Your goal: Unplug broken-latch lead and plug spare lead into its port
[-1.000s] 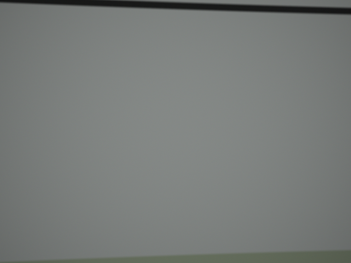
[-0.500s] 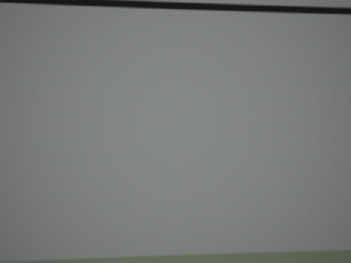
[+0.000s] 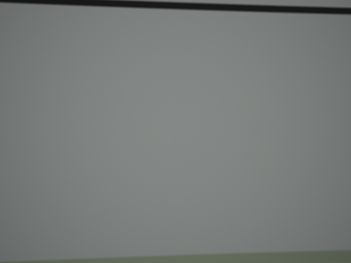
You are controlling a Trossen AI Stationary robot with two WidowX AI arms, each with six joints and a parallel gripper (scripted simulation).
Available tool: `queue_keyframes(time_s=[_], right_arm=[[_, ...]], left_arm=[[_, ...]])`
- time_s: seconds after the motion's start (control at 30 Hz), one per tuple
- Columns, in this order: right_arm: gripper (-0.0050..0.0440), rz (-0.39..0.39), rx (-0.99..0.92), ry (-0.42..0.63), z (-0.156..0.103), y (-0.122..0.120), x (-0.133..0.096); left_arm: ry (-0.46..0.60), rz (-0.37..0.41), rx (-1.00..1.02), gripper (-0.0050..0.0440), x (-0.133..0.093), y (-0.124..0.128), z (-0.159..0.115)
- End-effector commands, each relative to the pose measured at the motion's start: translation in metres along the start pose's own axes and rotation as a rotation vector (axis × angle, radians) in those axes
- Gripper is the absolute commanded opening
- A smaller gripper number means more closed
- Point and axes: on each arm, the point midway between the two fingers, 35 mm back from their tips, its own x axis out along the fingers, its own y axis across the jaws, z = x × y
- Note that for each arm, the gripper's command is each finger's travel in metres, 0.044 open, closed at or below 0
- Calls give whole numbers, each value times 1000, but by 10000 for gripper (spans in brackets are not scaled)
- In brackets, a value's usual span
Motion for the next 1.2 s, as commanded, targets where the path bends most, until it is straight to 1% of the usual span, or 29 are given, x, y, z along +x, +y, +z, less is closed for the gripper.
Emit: queue_keyframes(time_s=[0.0,0.1,0.13,0.67,0.7,1.17], right_arm=[[176,-3,8,4,0,0,1],[176,-3,8,4,0,0,1],[176,-40,231,82,-9,6,20],[176,-40,231,82,-9,6,20],[176,-77,454,160,-18,11,38],[176,-77,454,160,-18,11,38]], left_arm=[[0,0,0,440,0,0,0],[0,0,0,440,0,0,0],[0,0,0,440,0,0,0],[0,0,0,440,0,0,0],[0,0,0,440,0,0,0],[0,0,0,440,0,0,0]])
